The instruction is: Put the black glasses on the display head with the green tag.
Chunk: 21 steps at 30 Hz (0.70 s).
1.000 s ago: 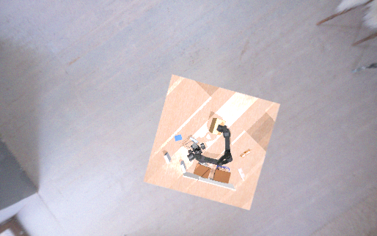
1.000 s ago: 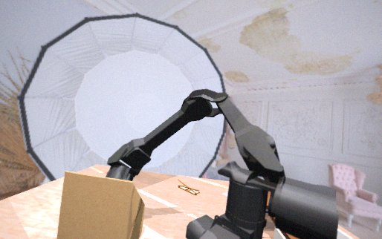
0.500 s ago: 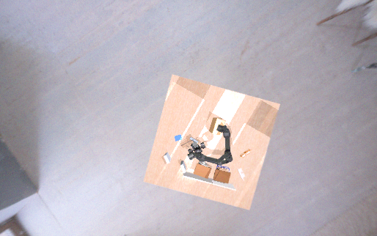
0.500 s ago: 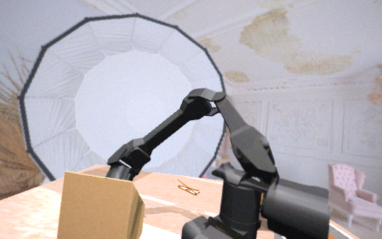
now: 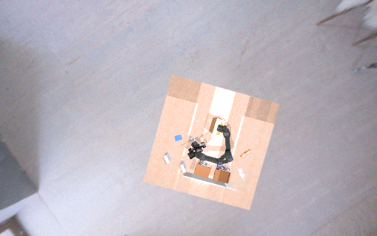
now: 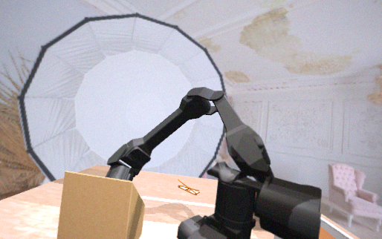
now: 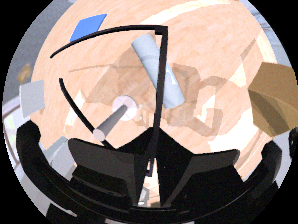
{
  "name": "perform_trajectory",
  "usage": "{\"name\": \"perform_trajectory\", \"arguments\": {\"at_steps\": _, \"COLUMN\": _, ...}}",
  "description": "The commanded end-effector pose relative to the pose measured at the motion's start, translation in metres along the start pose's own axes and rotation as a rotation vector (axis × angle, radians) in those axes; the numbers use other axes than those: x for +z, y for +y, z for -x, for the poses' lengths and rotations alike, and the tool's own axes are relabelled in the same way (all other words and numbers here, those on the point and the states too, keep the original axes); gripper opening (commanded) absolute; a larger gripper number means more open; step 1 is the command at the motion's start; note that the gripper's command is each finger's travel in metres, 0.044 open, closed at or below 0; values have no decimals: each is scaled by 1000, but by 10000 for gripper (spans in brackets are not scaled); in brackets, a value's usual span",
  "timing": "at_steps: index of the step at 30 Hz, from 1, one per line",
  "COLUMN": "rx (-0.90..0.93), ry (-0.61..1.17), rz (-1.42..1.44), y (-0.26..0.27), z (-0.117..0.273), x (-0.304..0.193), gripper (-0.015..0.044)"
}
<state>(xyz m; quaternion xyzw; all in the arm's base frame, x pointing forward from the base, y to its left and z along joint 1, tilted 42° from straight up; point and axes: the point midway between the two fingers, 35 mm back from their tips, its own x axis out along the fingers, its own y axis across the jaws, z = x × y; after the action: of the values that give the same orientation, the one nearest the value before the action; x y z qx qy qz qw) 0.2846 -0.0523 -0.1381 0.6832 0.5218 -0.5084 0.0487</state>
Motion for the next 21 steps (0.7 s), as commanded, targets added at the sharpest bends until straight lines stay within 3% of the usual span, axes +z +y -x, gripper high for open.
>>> {"name": "perform_trajectory", "arguments": {"at_steps": 1, "rx": 6, "ry": -5, "rz": 5, "y": -2, "z": 2, "x": 2, "gripper": 0}}
{"name": "perform_trajectory", "arguments": {"at_steps": 21, "rx": 6, "ry": -5, "rz": 4, "y": -11, "z": 2, "x": 12, "gripper": 0}}
